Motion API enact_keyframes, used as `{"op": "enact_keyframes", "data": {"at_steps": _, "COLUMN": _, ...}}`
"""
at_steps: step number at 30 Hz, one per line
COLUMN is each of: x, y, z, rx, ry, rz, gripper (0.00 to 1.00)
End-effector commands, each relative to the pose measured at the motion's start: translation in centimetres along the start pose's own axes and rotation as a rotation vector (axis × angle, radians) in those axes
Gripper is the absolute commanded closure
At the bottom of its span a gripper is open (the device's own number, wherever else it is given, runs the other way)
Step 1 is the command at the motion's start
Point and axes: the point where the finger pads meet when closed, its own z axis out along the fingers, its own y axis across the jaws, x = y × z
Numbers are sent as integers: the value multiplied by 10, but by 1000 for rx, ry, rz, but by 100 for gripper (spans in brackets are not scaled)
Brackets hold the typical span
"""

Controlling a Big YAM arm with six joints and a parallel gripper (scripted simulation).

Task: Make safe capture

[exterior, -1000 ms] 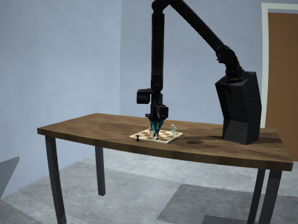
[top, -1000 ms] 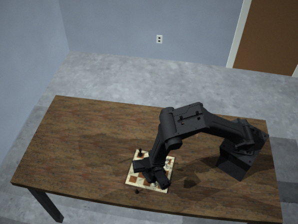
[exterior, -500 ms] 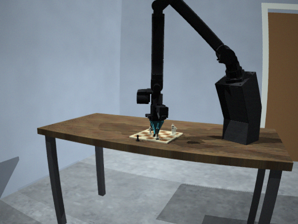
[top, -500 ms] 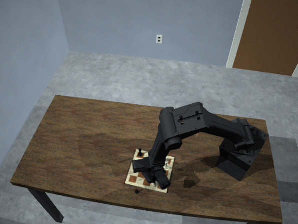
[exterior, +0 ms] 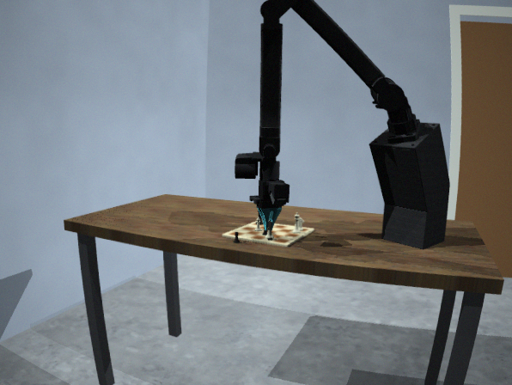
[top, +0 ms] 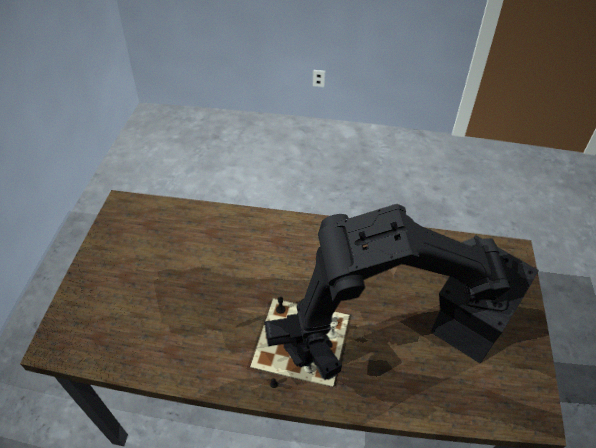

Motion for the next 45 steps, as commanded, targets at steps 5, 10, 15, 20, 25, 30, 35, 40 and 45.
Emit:
{"op": "enact_keyframes", "data": {"at_steps": 5, "x": 9, "y": 2, "z": -6, "rx": 12, "ry": 9, "rz": 5, "gripper": 100}}
{"op": "enact_keyframes", "data": {"at_steps": 10, "x": 9, "y": 2, "z": -6, "rx": 12, "ry": 9, "rz": 5, "gripper": 100}}
{"op": "enact_keyframes", "data": {"at_steps": 15, "x": 9, "y": 2, "z": -5, "rx": 12, "ry": 8, "rz": 4, "gripper": 100}}
{"op": "enact_keyframes", "data": {"at_steps": 20, "x": 9, "y": 5, "z": -4, "rx": 9, "ry": 7, "rz": 6, "gripper": 100}}
{"op": "enact_keyframes", "data": {"at_steps": 25, "x": 10, "y": 3, "z": -6, "rx": 15, "ry": 10, "rz": 4, "gripper": 100}}
{"op": "enact_keyframes", "data": {"at_steps": 30, "x": 10, "y": 6, "z": -5, "rx": 10, "ry": 8, "rz": 6, "gripper": 100}}
{"op": "enact_keyframes", "data": {"at_steps": 35, "x": 10, "y": 6, "z": -5, "rx": 10, "ry": 8, "rz": 6, "gripper": 100}}
{"op": "enact_keyframes", "data": {"at_steps": 40, "x": 10, "y": 6, "z": -5, "rx": 10, "ry": 8, "rz": 6, "gripper": 100}}
{"op": "enact_keyframes", "data": {"at_steps": 45, "x": 10, "y": 6, "z": -5, "rx": 10, "ry": 8, "rz": 6, "gripper": 100}}
